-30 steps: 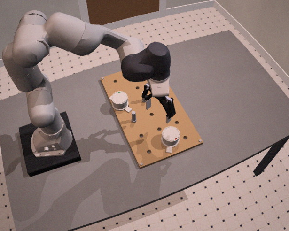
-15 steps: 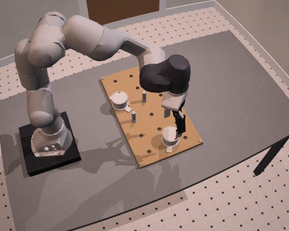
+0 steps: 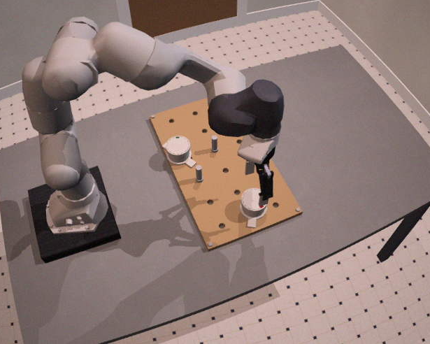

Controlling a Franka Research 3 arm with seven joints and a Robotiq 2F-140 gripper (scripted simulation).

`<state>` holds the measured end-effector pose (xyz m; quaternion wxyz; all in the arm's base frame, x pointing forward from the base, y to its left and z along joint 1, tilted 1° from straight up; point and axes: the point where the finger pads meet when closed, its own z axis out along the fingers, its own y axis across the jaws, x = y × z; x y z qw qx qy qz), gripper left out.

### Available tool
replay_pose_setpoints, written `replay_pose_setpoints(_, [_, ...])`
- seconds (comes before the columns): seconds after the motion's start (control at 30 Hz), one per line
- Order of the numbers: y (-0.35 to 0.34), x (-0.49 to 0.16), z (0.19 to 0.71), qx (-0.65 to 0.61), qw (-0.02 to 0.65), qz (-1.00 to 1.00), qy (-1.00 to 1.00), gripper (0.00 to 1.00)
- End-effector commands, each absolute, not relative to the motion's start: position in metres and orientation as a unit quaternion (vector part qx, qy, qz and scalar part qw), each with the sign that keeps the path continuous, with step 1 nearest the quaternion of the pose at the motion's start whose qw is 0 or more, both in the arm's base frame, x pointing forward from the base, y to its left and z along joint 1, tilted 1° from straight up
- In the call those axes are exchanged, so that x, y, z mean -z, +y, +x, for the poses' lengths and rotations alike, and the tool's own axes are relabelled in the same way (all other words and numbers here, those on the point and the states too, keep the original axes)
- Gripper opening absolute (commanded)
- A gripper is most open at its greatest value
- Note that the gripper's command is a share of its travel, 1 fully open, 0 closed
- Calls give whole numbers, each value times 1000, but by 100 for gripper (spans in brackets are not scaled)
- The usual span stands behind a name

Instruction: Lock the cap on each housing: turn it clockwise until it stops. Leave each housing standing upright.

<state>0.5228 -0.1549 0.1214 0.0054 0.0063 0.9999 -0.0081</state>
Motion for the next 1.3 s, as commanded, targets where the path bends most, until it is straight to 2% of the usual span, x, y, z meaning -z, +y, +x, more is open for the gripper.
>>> replay_pose_setpoints(0.0, [-155, -121, 522, 10, 3, 25, 1000, 78])
replay_pose_setpoints(1.27, [-155, -104, 522, 10, 3, 25, 1000, 78])
